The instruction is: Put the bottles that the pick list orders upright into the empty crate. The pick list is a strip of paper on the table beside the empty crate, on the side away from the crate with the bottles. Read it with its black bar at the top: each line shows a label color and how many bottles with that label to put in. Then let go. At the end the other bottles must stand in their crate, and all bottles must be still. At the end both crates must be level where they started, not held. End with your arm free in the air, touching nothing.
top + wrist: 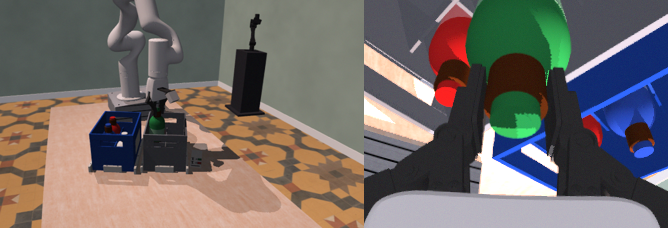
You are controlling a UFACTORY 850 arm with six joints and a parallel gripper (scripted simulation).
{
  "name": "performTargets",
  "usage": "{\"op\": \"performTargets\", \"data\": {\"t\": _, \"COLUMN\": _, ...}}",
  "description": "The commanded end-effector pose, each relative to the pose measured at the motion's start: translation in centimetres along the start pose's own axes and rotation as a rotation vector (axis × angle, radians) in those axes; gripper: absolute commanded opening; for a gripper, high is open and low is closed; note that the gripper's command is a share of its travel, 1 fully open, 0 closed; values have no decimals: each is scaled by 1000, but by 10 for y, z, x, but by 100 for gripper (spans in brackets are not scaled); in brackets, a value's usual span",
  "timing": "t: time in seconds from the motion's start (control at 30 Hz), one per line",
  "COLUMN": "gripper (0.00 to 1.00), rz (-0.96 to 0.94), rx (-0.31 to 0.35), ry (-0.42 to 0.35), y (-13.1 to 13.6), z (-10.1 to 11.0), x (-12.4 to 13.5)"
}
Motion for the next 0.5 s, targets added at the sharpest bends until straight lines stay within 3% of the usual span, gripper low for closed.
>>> {"op": "performTargets", "data": {"t": 0.0, "gripper": 0, "rz": 0, "rx": 0, "ry": 3, "y": 0, "z": -3, "x": -1}}
{"op": "performTargets", "data": {"t": 0.47, "gripper": 0, "rz": 0, "rx": 0, "ry": 3, "y": 0, "z": -15, "x": -1}}
Point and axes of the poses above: the point where the finger pads meet when closed, its own z axis back along the fingers, its own y axis across the jaws, x = y × z, the point moved 2 cm from there along z, back along the fingers, and after that the axes turned 14 degrees about -z, right-handed, at the moved point
